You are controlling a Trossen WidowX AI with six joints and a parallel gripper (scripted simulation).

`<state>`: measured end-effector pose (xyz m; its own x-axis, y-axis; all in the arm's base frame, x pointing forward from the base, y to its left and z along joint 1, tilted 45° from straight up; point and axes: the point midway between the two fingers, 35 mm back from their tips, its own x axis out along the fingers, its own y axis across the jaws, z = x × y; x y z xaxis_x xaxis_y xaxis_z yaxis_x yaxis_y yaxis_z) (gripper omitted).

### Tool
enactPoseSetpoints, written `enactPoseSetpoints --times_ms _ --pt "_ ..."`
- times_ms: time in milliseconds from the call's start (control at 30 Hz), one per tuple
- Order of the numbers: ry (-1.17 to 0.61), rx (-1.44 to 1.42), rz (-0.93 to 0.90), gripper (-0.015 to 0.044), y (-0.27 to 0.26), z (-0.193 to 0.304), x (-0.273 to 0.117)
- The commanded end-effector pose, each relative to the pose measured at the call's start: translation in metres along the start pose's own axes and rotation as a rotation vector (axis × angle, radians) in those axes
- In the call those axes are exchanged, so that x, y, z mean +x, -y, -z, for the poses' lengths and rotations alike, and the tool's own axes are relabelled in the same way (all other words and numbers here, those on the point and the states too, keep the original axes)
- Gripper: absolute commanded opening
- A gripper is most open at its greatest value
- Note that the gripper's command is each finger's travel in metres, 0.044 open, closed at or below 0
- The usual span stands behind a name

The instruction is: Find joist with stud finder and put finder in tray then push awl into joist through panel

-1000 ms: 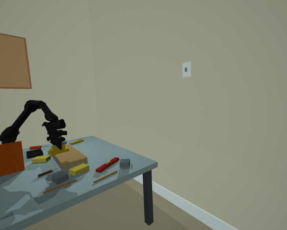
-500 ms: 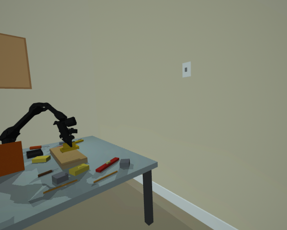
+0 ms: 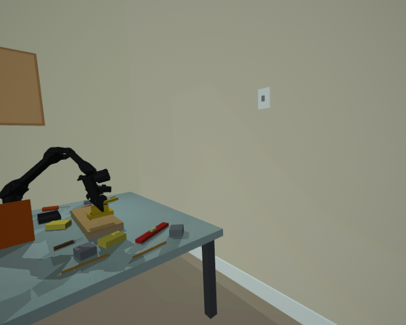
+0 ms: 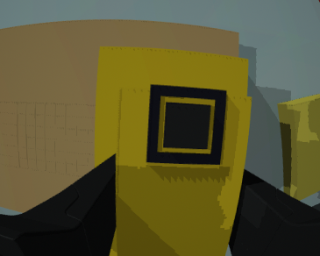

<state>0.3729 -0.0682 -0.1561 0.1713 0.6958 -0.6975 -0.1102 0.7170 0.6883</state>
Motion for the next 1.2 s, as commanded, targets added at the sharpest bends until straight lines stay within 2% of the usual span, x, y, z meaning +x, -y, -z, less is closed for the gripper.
enactPoseSetpoints --times_ms 0,367,967,1167 --pt "0.005 0.006 -0.004 0.0000 0.000 0.002 0.008" --pt "0.004 0.007 -0.005 0.0000 0.001 0.009 0.034" --pt "0.004 0.007 -0.007 0.0000 0.000 0.015 0.052" --pt "0.003 0.008 -0.008 0.0000 -0.020 0.015 0.053"
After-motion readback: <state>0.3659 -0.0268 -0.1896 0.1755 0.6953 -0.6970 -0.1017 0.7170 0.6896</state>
